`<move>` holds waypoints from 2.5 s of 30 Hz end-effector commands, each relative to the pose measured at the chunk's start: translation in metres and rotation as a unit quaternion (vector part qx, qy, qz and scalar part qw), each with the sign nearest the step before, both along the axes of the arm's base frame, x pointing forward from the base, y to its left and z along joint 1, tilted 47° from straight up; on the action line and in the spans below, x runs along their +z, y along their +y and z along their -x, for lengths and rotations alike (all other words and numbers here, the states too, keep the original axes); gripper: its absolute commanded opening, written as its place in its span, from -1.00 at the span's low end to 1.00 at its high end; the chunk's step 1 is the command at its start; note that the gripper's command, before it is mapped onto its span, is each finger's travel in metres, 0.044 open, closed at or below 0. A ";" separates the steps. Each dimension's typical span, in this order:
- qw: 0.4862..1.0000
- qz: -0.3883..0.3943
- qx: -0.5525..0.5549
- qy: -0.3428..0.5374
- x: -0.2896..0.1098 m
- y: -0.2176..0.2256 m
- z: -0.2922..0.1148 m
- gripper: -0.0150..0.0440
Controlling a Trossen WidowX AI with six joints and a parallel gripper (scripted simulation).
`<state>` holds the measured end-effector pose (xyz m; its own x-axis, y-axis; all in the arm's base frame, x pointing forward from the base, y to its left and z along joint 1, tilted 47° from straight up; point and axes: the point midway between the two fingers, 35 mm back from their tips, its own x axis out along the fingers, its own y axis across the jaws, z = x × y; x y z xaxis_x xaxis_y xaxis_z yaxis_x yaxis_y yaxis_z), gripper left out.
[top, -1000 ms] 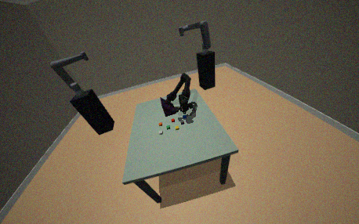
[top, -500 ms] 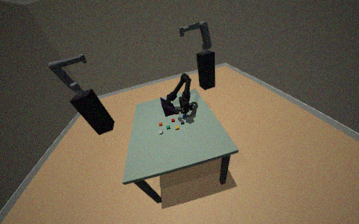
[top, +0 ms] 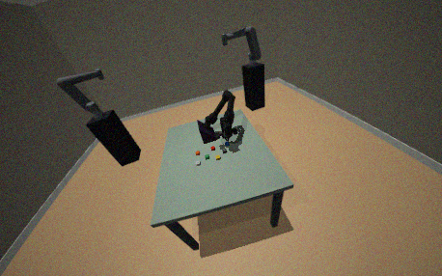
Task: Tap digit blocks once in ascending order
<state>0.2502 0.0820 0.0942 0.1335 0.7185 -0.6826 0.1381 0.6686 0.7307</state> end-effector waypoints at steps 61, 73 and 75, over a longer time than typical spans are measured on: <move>1.000 0.000 0.003 0.000 -0.105 -0.078 0.012 -0.42; 1.000 -0.001 0.003 0.000 -0.112 -0.071 0.011 -0.42; 1.000 0.002 0.004 -0.002 -0.109 -0.075 0.011 -0.42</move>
<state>0.2390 0.0087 -0.0166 0.1315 0.7167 -0.6849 0.1306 0.6723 0.7287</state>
